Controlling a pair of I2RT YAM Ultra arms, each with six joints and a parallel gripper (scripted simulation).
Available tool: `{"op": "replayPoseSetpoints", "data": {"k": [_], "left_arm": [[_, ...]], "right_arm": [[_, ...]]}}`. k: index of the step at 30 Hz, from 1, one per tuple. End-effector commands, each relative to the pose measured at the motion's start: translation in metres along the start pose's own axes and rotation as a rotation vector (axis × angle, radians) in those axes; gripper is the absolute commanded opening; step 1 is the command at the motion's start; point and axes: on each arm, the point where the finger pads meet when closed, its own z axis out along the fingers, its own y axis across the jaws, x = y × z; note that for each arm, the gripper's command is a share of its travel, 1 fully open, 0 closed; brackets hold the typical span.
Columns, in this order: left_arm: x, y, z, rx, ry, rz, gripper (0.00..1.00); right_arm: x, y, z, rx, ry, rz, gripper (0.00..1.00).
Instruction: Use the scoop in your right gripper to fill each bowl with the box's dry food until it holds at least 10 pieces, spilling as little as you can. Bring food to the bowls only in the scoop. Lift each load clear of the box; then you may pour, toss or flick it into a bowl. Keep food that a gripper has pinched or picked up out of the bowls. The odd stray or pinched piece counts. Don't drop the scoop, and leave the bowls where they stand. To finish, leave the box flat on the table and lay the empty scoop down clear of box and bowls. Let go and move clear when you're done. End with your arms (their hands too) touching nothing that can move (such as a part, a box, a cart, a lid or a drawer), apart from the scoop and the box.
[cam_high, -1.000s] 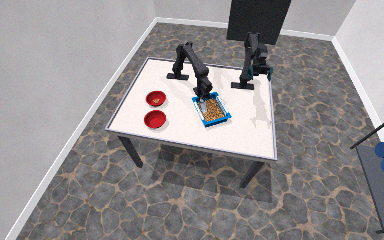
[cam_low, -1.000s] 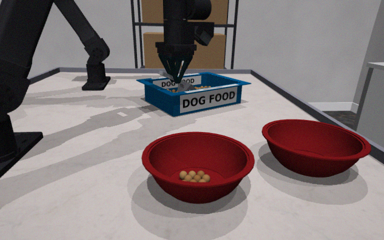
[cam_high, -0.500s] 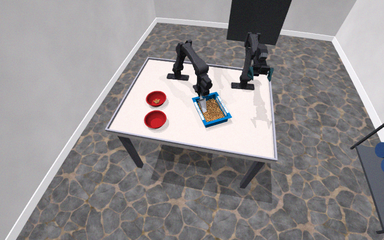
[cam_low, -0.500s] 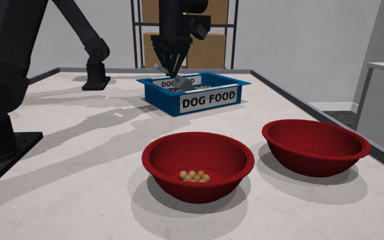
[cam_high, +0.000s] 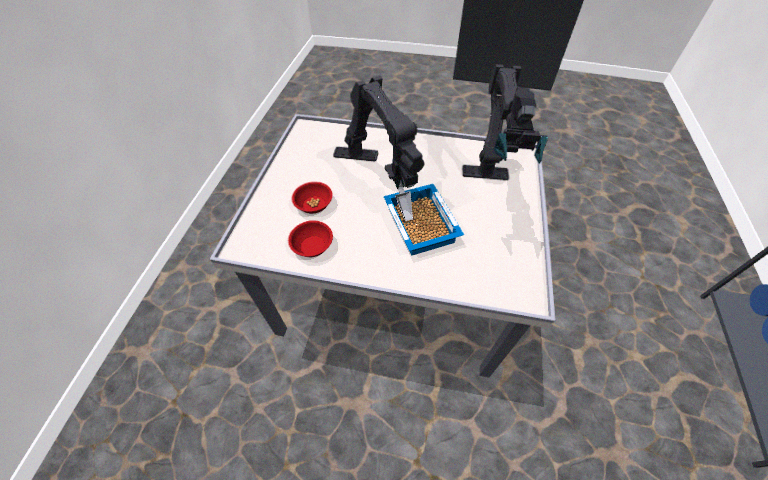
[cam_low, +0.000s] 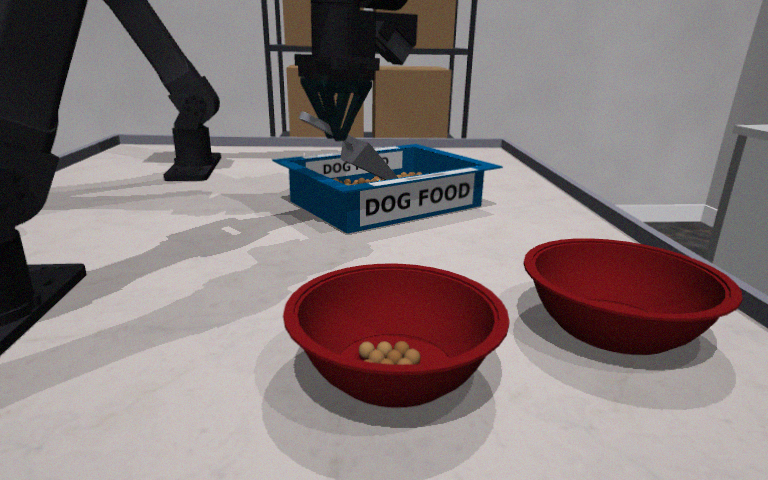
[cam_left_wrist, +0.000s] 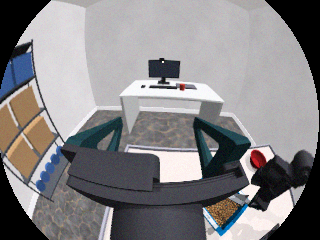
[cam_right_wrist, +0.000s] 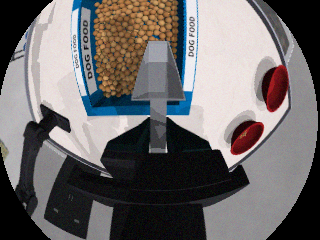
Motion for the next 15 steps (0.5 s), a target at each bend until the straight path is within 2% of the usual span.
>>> {"op": "replayPoseSetpoints", "data": {"k": [1,3,12,15], "left_arm": [[-0.009,0.000,-0.003,0.000,-0.019,0.000,1.00],[-0.009,0.000,-0.003,0.000,-0.019,0.000,1.00],[-0.009,0.000,-0.003,0.000,-0.019,0.000,1.00],[-0.009,0.000,-0.003,0.000,-0.019,0.000,1.00]], "right_arm": [[-0.005,-0.001,-0.018,-0.006,-0.046,0.005,0.00],[0.004,0.006,-0.004,-0.006,-0.039,-0.008,0.00],[0.018,0.005,0.002,-0.005,-0.038,-0.008,0.00],[0.004,-0.001,-0.017,-0.013,-0.081,0.011,0.00]]}}
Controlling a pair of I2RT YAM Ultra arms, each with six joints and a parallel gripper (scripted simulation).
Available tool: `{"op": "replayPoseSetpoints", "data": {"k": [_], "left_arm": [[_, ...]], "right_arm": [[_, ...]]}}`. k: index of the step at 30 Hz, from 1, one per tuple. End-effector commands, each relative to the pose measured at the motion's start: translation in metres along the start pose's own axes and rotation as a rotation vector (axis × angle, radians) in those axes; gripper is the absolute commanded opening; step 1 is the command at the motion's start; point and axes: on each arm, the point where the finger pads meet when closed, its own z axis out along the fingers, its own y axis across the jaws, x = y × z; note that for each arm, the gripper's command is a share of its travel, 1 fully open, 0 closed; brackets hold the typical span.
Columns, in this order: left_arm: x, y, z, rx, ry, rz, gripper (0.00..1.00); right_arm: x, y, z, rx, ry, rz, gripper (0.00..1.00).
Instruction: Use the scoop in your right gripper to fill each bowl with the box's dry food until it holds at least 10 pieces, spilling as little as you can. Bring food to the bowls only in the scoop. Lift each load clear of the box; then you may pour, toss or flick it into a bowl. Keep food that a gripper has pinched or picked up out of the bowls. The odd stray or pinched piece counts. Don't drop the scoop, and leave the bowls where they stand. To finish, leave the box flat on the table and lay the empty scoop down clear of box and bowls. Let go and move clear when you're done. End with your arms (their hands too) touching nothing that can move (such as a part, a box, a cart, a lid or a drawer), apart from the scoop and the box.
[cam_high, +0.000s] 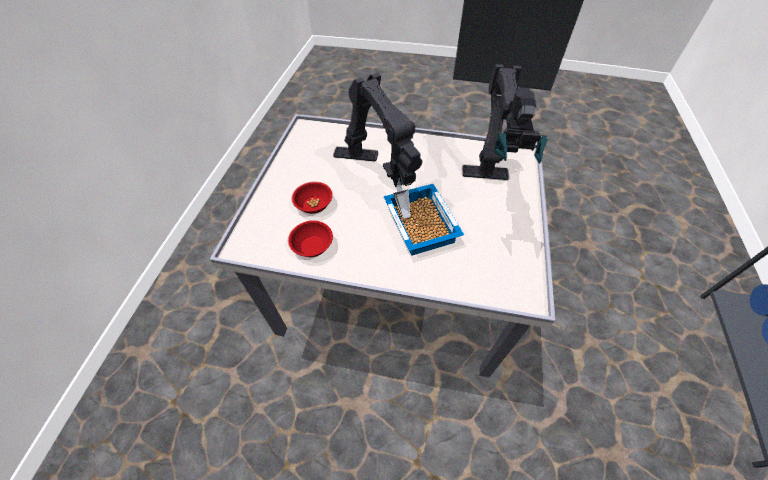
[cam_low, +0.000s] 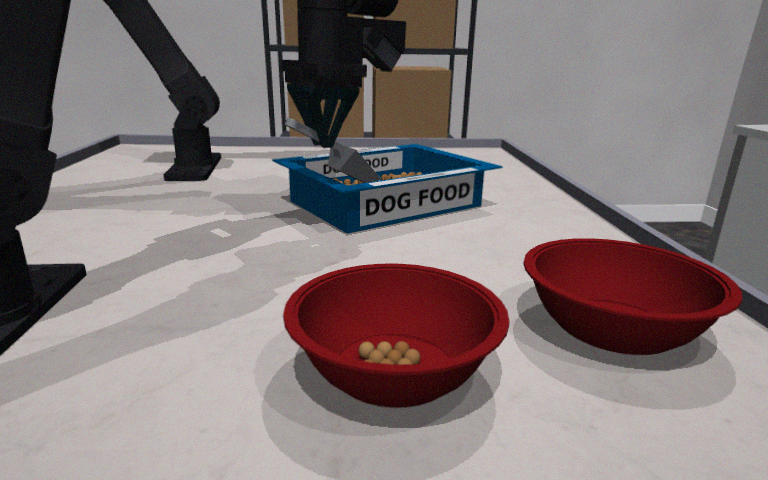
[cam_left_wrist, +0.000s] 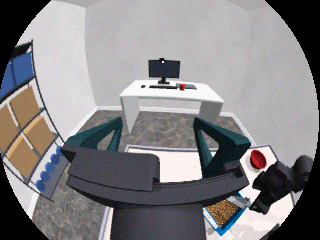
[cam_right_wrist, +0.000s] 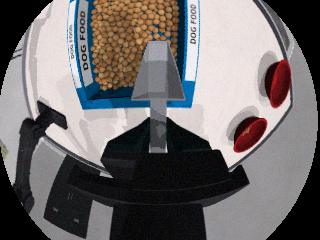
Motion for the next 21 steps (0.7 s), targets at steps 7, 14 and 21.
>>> {"op": "replayPoseSetpoints", "data": {"k": [7,14,21], "left_arm": [[-0.009,0.000,-0.003,0.000,-0.019,0.000,1.00],[-0.009,0.000,-0.003,0.000,-0.019,0.000,1.00],[-0.009,0.000,-0.003,0.000,-0.019,0.000,1.00]], "right_arm": [[-0.022,0.000,-0.006,-0.012,-0.067,0.006,0.00],[-0.009,-0.004,0.015,-0.002,-0.010,0.008,0.00],[-0.018,-0.004,0.018,-0.007,-0.029,0.012,0.00]]}}
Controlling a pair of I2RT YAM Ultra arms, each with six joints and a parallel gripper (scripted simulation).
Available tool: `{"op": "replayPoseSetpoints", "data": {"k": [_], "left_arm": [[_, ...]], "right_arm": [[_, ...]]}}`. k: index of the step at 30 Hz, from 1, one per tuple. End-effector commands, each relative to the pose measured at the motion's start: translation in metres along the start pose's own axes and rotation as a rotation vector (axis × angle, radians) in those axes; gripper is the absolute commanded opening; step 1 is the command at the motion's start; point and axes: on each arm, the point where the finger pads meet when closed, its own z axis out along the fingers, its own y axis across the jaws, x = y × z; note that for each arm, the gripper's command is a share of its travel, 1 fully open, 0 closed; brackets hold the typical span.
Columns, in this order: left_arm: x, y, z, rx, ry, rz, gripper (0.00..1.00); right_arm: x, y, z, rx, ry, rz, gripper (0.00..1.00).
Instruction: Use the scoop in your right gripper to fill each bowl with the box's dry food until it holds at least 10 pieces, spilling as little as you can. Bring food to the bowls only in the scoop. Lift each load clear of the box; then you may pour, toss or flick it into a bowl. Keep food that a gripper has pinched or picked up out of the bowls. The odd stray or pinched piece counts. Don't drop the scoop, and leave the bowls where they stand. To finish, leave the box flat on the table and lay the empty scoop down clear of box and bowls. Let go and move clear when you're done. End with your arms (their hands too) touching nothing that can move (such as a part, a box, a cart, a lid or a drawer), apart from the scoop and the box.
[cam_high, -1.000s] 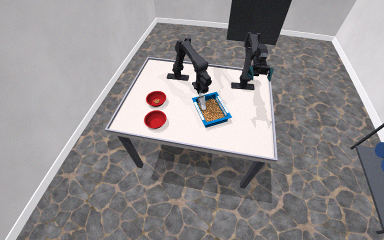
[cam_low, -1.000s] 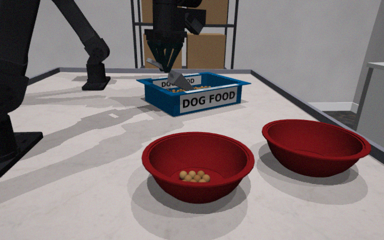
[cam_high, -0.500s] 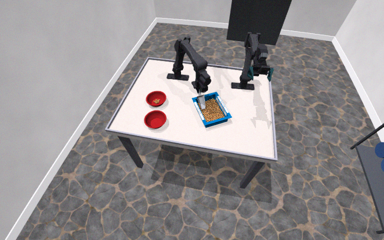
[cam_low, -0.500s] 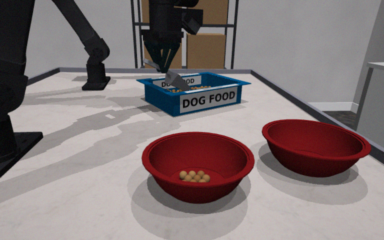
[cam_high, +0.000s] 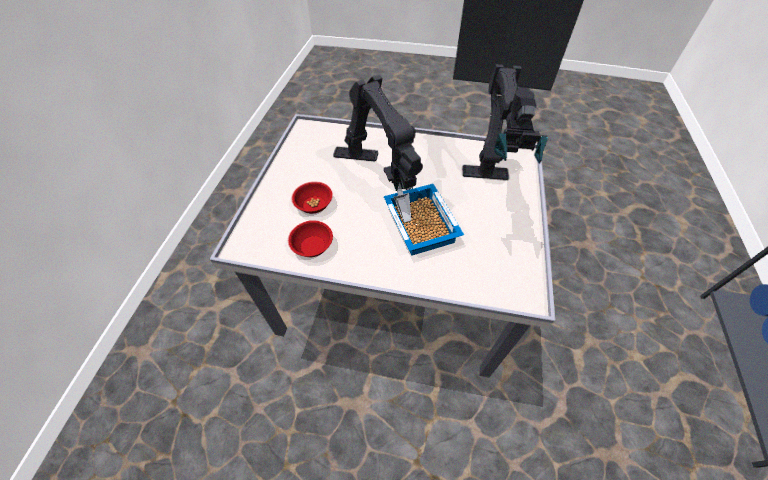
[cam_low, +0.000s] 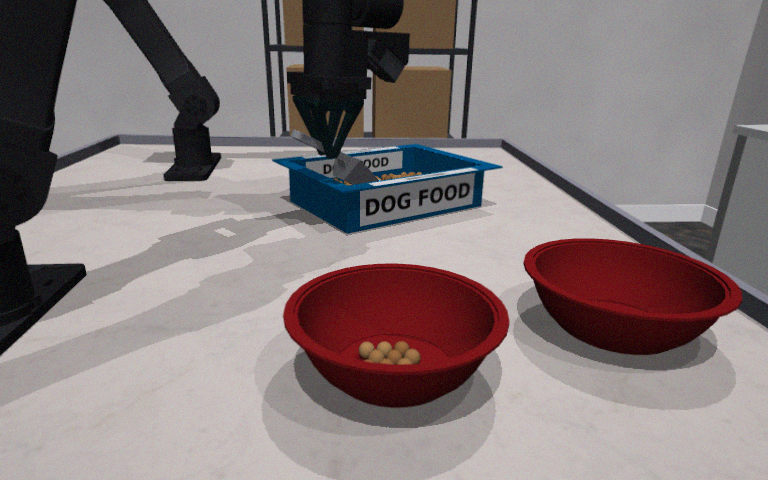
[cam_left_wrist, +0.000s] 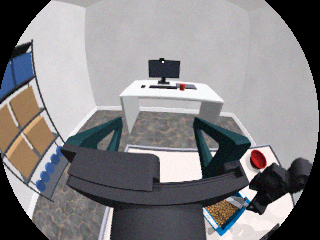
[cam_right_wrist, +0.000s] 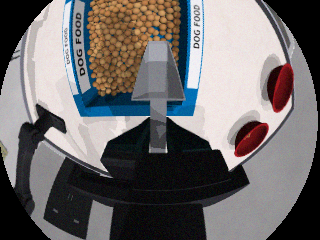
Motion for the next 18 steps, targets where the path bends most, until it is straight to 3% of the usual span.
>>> {"op": "replayPoseSetpoints", "data": {"k": [1,3,6,7,8,18], "left_arm": [[-0.009,0.000,-0.003,0.000,-0.019,0.000,1.00],[-0.009,0.000,-0.003,0.000,-0.019,0.000,1.00],[-0.009,0.000,-0.003,0.000,-0.019,0.000,1.00],[-0.009,0.000,-0.003,0.000,-0.019,0.000,1.00],[-0.009,0.000,-0.003,0.000,-0.019,0.000,1.00],[-0.009,0.000,-0.003,0.000,-0.019,0.000,1.00]], "right_arm": [[-0.014,-0.001,-0.016,-0.014,-0.076,0.006,0.00],[-0.017,0.002,-0.025,-0.019,-0.101,0.001,0.00],[-0.017,0.002,-0.019,-0.016,-0.085,0.002,0.00],[-0.006,0.000,-0.006,-0.006,-0.033,0.000,0.00],[-0.020,-0.003,-0.005,-0.010,-0.051,0.011,0.00],[-0.019,0.000,-0.002,-0.006,-0.023,-0.002,0.00]]}}
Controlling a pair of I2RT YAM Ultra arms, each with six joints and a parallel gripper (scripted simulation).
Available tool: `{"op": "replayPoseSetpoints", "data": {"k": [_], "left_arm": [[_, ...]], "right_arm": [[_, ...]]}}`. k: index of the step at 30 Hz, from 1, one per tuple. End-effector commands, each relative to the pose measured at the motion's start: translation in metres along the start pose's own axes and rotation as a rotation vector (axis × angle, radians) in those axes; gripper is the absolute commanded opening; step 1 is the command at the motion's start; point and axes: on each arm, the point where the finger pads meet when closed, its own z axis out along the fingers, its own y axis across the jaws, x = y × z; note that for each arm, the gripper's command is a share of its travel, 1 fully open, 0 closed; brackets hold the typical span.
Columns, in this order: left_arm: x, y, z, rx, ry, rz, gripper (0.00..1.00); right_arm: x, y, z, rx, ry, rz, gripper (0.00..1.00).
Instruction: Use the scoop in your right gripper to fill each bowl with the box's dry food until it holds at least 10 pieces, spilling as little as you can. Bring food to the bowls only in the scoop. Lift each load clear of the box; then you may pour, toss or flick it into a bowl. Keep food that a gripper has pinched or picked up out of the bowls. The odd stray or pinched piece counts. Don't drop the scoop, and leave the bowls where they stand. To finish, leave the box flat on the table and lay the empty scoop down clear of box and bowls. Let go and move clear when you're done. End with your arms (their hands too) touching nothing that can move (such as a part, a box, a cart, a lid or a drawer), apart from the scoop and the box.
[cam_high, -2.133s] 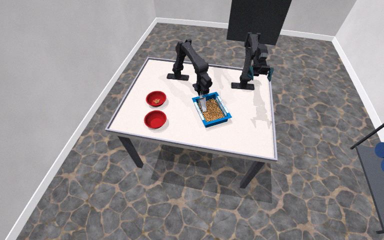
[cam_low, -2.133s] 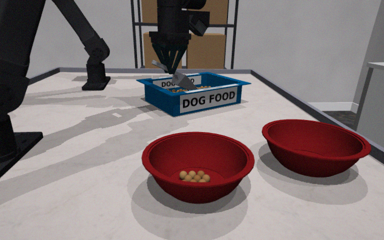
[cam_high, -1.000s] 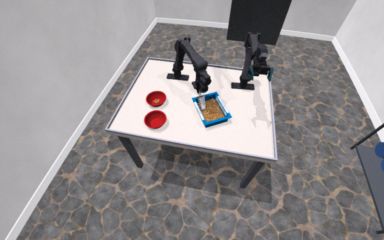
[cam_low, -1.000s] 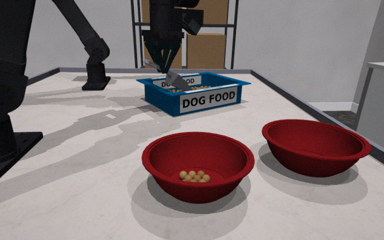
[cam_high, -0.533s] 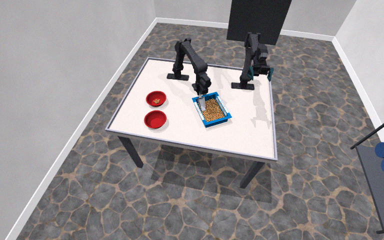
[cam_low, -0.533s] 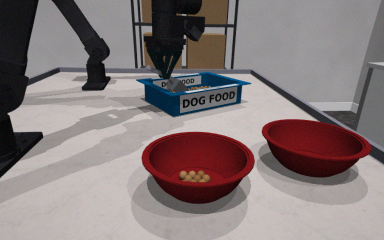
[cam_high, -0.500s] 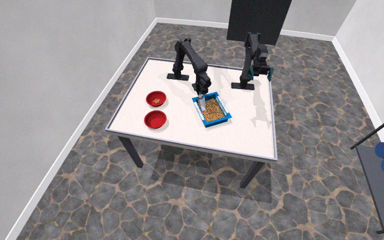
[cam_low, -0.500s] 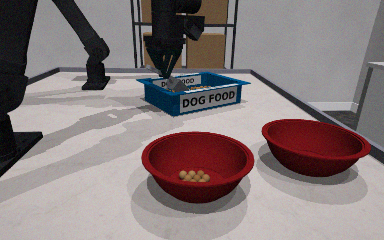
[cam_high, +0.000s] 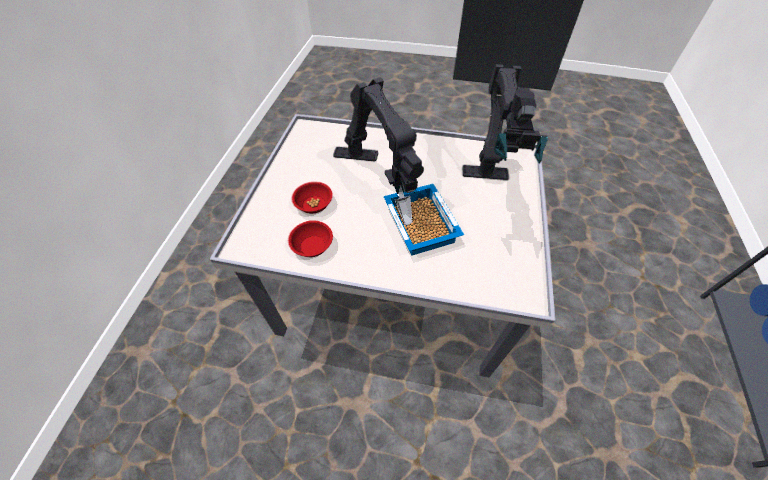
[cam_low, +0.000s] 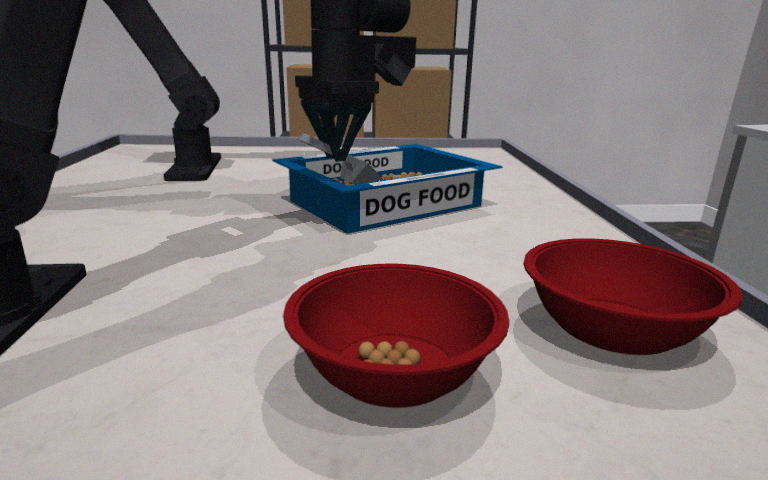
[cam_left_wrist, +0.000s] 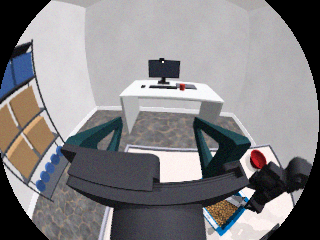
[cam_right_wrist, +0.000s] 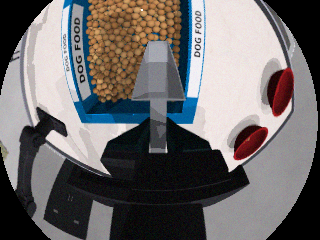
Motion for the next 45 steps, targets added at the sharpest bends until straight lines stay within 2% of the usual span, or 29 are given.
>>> {"op": "replayPoseSetpoints", "data": {"k": [1,8,13,14,16,17,23,24,36,39,40,41,42,45], "left_arm": [[-0.009,0.000,-0.003,0.000,-0.019,0.000,1.00],[-0.009,0.000,-0.003,0.000,-0.019,0.000,1.00],[-0.009,0.000,-0.003,0.000,-0.019,0.000,1.00],[-0.009,0.000,-0.003,0.000,-0.019,0.000,1.00],[-0.009,0.000,-0.003,0.000,-0.019,0.000,1.00],[-0.009,0.000,-0.003,0.000,-0.019,0.000,1.00],[-0.009,0.000,-0.003,0.000,-0.019,0.000,1.00],[-0.009,0.000,-0.003,0.000,-0.019,0.000,1.00],[-0.009,0.000,-0.003,0.000,-0.019,0.000,1.00],[-0.009,0.000,-0.003,0.000,-0.019,0.000,1.00],[-0.009,0.000,-0.003,0.000,-0.019,0.000,1.00],[-0.009,0.000,-0.003,0.000,-0.019,0.000,1.00],[-0.009,0.000,-0.003,0.000,-0.019,0.000,1.00],[-0.009,0.000,-0.003,0.000,-0.019,0.000,1.00]], "right_arm": [[-0.010,-0.004,-0.006,-0.001,-0.018,0.006,0.00],[-0.018,-0.005,-0.003,-0.002,-0.033,0.009,0.00],[-0.016,-0.005,0.000,-0.007,0.000,0.011,0.00],[-0.023,-0.004,0.005,-0.007,-0.026,0.009,0.00],[-0.016,0.001,0.014,-0.003,0.000,-0.006,0.00],[-0.027,0.000,-0.019,-0.014,-0.086,0.003,0.00],[-0.022,0.001,-0.004,-0.007,-0.046,0.001,0.00],[-0.016,0.004,-0.026,-0.010,-0.062,-0.004,0.00],[0.000,0.005,-0.045,-0.004,-0.032,-0.008,0.00],[-0.005,0.006,-0.045,-0.008,-0.054,-0.009,0.00],[-0.004,-0.001,-0.039,-0.004,-0.024,0.009,0.00],[-0.009,-0.005,-0.045,-0.011,-0.069,0.015,0.00],[-0.003,-0.006,-0.034,-0.005,-0.040,0.016,0.00],[-0.003,0.003,-0.034,-0.007,-0.045,-0.004,0.00]]}}
